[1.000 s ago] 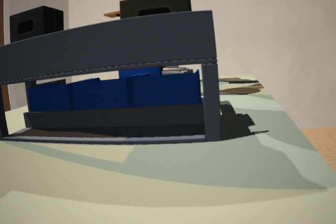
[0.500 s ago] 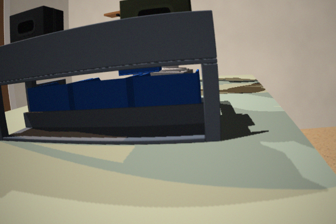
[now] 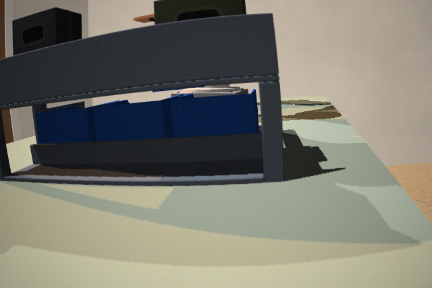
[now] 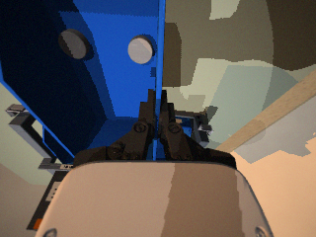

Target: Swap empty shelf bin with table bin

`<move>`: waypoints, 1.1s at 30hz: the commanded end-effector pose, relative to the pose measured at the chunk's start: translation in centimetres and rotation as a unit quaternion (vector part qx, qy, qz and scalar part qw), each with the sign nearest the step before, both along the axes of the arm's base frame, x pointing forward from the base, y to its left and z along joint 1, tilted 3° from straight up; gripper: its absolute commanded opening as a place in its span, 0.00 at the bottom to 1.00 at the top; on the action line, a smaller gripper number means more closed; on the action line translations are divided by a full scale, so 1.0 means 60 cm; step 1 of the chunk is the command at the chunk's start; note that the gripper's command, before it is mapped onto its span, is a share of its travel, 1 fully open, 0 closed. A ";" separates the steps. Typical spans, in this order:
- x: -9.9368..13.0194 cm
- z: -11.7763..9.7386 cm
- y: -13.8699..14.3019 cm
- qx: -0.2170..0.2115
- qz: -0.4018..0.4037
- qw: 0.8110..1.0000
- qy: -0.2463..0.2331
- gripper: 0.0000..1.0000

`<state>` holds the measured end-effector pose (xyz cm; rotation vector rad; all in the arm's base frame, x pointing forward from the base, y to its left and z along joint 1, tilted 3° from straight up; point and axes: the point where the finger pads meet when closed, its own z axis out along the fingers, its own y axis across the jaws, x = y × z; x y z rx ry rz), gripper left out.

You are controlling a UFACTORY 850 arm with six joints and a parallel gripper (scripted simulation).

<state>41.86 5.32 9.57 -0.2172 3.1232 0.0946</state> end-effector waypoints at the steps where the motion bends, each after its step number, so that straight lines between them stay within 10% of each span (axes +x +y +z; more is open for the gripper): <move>1: 0.001 0.001 0.000 0.000 0.000 1.000 -0.001 0.00; 33: 0.022 0.002 0.025 0.000 -0.060 0.998 0.003 0.00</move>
